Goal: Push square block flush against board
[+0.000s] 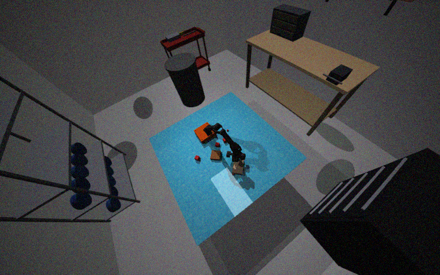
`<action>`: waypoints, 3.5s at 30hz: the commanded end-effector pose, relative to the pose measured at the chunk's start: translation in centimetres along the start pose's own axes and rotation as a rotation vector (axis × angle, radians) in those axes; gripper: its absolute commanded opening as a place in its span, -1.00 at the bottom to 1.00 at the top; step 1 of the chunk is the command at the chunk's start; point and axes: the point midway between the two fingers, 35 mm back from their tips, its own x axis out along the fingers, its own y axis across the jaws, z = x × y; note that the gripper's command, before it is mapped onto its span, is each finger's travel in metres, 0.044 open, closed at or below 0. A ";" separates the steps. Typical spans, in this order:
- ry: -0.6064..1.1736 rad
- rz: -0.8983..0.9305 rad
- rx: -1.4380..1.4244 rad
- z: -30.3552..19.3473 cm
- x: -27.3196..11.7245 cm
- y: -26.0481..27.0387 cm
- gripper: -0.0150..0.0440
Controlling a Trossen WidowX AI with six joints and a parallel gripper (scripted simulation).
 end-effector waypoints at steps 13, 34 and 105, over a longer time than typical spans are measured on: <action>-0.002 -0.006 0.003 0.9 0.3 0.0 -0.49; 0.001 -0.006 0.003 -2.5 0.4 0.2 -0.49; 0.004 -0.028 -0.079 -4.9 0.1 -22.4 -0.49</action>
